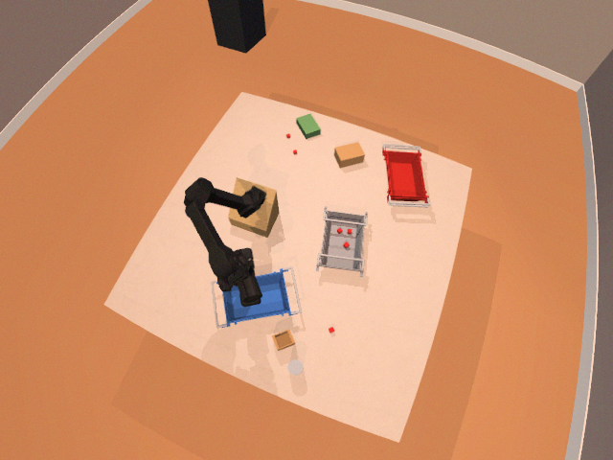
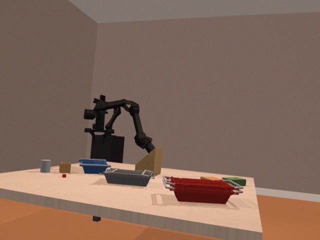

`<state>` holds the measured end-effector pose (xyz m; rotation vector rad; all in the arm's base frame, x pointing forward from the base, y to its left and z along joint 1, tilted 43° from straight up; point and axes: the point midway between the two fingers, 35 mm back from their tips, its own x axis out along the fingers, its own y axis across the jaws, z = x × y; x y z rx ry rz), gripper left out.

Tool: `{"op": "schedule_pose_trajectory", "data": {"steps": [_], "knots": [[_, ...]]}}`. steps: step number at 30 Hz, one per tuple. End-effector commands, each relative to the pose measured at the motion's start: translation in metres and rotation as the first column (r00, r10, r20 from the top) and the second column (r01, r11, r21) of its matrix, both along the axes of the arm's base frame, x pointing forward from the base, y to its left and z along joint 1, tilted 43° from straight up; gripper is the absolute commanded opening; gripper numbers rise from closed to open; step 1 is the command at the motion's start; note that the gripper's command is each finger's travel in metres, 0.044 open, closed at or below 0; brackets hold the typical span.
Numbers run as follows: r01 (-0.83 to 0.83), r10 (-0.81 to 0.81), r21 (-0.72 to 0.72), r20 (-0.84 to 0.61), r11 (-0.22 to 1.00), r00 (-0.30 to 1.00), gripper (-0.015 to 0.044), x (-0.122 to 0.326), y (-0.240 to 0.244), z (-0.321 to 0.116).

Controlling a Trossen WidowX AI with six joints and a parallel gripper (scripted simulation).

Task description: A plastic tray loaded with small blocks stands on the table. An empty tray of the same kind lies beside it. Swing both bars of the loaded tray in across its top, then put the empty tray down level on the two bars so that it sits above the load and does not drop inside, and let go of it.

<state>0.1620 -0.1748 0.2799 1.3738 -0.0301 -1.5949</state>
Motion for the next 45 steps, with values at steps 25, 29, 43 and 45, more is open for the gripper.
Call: {"op": "schedule_pose_trajectory", "data": {"steps": [25, 29, 43, 45], "knots": [[-0.001, 0.001, -0.023, 0.011, 1.000, 1.000, 0.0440, -0.027, -0.032, -0.100], [0.000, 0.000, -0.022, 0.011, 1.000, 1.000, 0.0440, -0.022, -0.043, -0.110], [0.001, 0.000, -0.021, 0.009, 1.000, 1.000, 0.0440, -0.016, -0.081, -0.152], [0.000, 0.000, -0.021, 0.009, 1.000, 1.000, 0.0440, -0.016, -0.084, -0.156]]}}
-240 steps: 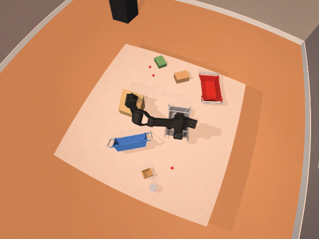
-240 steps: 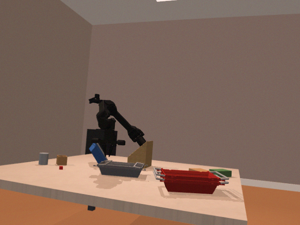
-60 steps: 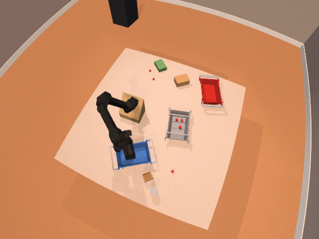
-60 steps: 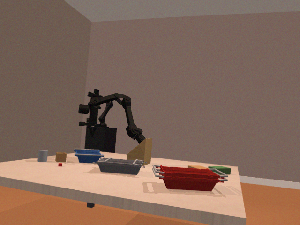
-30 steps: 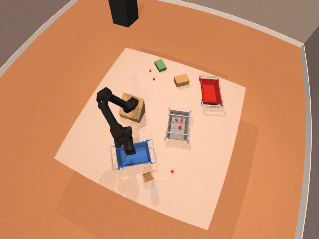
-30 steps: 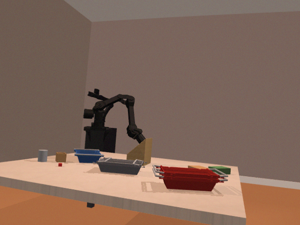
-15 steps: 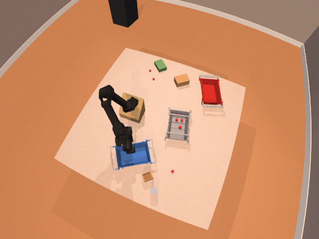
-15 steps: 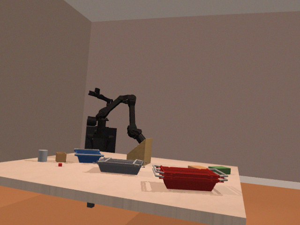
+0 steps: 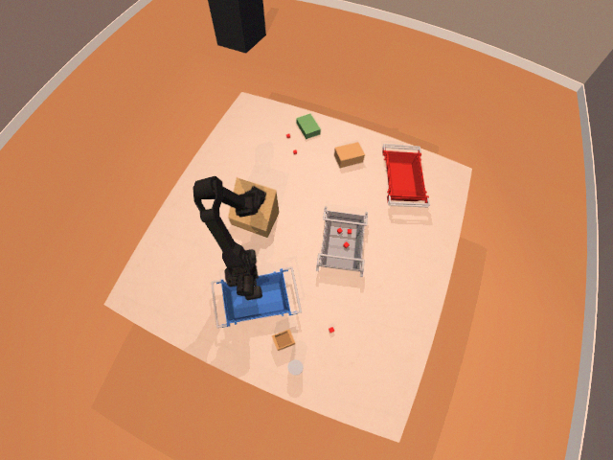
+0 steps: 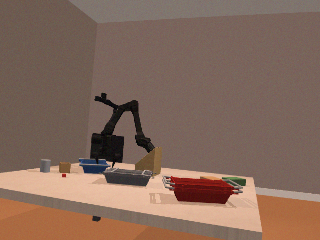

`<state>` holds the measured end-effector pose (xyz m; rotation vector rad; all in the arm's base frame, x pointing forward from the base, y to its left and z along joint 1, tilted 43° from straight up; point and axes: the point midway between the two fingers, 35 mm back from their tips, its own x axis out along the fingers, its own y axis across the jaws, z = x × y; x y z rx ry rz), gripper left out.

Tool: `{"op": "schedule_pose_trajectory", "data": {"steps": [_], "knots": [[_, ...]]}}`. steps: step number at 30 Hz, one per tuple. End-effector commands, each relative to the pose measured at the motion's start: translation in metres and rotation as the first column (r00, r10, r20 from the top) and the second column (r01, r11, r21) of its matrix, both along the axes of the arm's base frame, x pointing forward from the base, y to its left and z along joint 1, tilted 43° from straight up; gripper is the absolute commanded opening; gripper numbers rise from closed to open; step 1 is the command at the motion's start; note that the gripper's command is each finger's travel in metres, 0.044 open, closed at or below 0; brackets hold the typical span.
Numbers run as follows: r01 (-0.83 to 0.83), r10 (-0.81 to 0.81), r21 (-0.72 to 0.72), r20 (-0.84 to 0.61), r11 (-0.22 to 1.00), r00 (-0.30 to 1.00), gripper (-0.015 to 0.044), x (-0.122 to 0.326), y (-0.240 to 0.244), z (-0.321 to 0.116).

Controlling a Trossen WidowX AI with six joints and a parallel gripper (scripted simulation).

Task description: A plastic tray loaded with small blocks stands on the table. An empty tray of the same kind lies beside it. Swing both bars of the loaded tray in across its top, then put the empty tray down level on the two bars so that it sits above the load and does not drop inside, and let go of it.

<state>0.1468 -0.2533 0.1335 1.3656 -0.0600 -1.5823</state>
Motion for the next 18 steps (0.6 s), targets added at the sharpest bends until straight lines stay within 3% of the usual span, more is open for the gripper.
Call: {"op": "schedule_pose_trajectory", "data": {"steps": [1, 6, 18], "knots": [[-0.002, 0.002, 0.004, -0.005, 1.000, 1.000, 0.0440, -0.0010, -0.0064, -0.0105], [-0.002, 0.002, 0.004, -0.005, 1.000, 1.000, 0.0440, -0.0010, -0.0064, -0.0105], [-0.002, 0.002, 0.004, -0.005, 1.000, 1.000, 0.0264, -0.0010, -0.0064, -0.0105]]}}
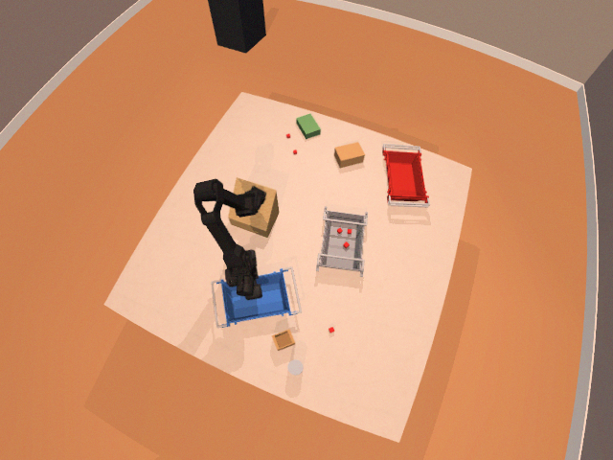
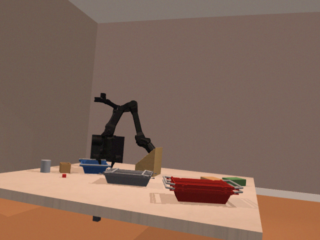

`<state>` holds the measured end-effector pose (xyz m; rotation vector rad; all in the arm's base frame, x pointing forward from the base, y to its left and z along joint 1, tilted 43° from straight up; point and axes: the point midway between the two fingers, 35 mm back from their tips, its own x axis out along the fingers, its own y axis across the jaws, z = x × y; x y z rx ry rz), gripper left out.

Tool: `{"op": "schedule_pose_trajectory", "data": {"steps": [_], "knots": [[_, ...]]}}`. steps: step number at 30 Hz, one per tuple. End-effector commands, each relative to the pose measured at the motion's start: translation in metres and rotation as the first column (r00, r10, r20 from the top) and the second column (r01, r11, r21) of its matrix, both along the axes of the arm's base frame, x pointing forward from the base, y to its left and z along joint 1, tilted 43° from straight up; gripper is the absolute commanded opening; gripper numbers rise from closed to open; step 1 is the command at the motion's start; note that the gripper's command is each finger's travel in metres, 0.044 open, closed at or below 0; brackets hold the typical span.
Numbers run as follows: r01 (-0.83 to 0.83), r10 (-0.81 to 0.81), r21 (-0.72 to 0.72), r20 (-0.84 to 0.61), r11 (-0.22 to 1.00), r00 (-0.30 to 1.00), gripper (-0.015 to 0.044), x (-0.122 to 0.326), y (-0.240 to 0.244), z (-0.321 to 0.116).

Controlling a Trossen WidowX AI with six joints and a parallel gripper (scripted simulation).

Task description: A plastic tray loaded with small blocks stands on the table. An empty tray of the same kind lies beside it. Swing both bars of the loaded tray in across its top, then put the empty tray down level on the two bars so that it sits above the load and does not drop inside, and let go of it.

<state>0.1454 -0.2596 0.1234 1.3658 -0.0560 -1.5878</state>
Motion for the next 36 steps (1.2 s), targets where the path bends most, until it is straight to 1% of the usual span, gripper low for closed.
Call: {"op": "schedule_pose_trajectory", "data": {"steps": [1, 2, 36], "knots": [[-0.004, 0.004, 0.000, -0.001, 1.000, 1.000, 0.0249, 0.0003, -0.0001, -0.0004], [-0.004, 0.004, 0.000, -0.001, 1.000, 1.000, 0.0235, 0.0003, -0.0001, -0.0004], [-0.004, 0.004, 0.001, -0.001, 1.000, 1.000, 0.0008, 0.0006, 0.0031, 0.0036]]}}
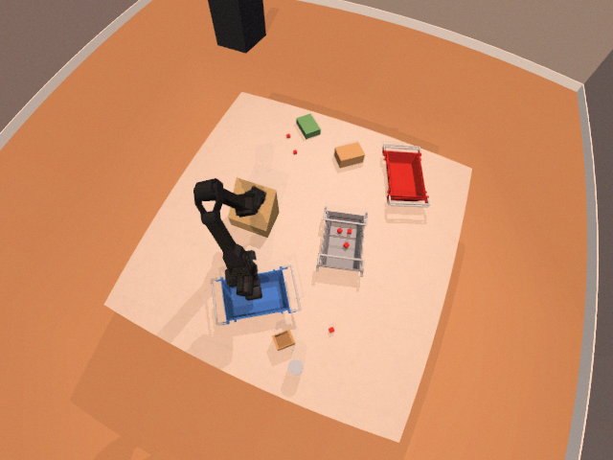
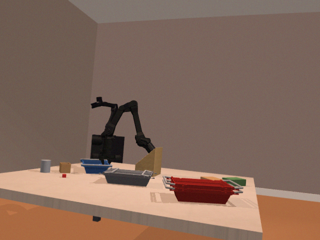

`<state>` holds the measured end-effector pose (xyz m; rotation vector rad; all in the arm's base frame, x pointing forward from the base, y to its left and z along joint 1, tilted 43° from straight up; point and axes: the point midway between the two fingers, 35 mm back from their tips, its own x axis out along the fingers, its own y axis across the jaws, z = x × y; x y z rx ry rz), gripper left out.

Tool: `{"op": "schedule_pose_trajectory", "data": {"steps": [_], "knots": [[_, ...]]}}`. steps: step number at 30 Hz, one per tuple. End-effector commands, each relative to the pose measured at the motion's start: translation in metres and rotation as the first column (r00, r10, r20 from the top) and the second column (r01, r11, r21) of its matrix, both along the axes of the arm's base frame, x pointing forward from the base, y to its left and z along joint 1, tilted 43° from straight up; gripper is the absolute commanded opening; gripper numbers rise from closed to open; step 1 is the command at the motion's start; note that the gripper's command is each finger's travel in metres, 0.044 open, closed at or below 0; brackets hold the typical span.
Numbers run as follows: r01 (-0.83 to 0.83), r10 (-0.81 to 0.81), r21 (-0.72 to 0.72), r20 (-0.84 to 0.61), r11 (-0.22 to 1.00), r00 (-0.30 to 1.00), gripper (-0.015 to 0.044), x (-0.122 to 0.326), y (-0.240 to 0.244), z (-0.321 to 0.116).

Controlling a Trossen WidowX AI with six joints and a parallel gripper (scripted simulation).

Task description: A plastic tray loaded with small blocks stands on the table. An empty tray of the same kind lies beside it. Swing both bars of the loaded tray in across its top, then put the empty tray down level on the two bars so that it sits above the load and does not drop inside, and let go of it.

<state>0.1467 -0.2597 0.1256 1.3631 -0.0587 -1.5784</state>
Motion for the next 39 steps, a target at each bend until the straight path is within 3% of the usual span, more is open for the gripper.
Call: {"op": "schedule_pose_trajectory", "data": {"steps": [1, 14, 25, 39], "knots": [[0.002, -0.002, 0.007, -0.004, 1.000, 1.000, 0.0001, -0.001, 0.005, 0.004], [0.002, -0.002, 0.009, -0.002, 1.000, 1.000, 0.0000, -0.011, 0.052, 0.053], [0.002, -0.002, 0.010, -0.002, 1.000, 1.000, 0.0000, -0.011, 0.056, 0.060], [0.003, -0.003, 0.018, 0.000, 1.000, 1.000, 0.0000, -0.008, 0.086, 0.117]]}}
